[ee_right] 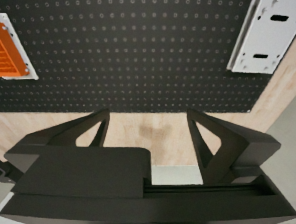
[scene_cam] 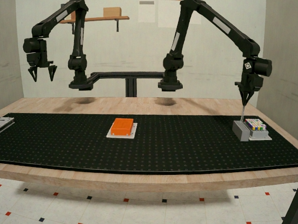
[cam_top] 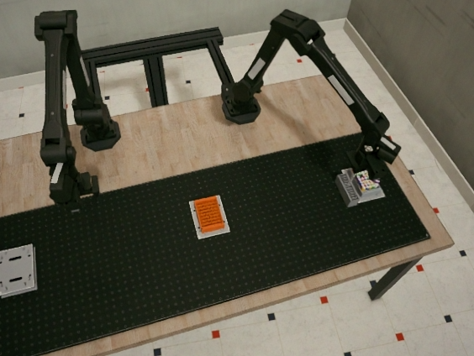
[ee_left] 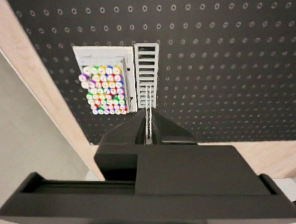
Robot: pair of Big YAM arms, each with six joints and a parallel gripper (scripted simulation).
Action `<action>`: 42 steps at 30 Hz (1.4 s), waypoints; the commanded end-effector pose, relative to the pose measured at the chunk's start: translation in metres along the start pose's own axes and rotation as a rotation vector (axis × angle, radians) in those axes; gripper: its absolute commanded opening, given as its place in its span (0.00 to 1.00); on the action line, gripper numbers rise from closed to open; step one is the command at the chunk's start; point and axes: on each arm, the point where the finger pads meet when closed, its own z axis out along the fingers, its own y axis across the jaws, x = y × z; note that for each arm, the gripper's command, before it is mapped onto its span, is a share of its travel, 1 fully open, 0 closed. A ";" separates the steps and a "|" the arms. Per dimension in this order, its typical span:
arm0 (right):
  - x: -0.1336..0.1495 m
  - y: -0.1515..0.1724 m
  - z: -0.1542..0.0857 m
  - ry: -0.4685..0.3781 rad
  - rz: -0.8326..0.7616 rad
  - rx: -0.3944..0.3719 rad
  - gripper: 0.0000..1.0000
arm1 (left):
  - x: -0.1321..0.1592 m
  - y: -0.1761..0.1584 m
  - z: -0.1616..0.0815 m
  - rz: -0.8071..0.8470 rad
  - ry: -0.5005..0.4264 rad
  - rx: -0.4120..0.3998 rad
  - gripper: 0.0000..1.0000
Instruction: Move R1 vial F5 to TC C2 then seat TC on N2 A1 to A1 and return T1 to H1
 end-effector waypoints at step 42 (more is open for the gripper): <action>-0.001 0.000 0.000 0.014 -0.008 -0.004 1.00 | -0.031 0.013 -0.050 0.005 -0.091 -0.064 0.07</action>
